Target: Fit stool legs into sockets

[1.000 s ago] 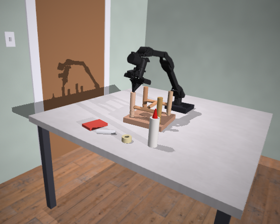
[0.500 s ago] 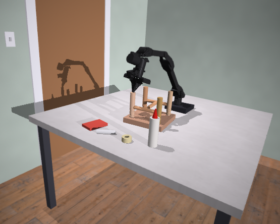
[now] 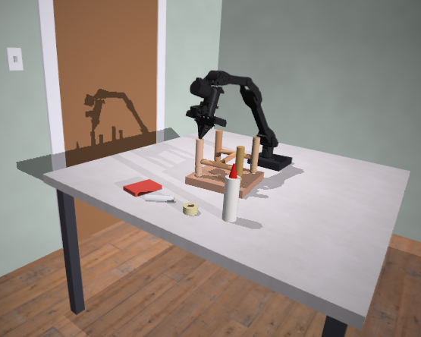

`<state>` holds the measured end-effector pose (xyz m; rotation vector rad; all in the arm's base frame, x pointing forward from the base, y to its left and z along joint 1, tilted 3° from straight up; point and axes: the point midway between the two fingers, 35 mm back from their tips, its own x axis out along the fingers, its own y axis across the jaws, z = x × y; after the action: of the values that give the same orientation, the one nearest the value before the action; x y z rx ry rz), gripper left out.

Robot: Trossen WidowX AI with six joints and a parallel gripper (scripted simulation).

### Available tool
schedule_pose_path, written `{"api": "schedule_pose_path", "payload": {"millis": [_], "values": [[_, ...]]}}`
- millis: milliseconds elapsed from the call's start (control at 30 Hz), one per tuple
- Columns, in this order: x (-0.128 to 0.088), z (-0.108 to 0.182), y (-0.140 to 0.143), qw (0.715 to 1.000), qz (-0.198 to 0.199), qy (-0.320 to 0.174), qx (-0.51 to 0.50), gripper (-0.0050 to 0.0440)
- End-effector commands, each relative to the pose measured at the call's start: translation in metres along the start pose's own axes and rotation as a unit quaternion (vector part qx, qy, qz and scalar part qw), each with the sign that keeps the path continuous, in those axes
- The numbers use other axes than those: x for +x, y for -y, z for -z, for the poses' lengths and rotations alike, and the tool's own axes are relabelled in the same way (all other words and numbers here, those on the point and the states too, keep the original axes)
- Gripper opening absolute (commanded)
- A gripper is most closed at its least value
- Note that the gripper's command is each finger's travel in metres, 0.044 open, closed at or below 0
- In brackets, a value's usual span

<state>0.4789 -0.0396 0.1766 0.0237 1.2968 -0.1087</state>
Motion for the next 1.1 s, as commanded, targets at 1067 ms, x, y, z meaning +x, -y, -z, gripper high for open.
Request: {"api": "schedule_pose_path", "payload": {"millis": [1067], "values": [[-0.033, 0.006, 0.007, 1.0, 0.002, 0.016, 0.011, 0.0]]}}
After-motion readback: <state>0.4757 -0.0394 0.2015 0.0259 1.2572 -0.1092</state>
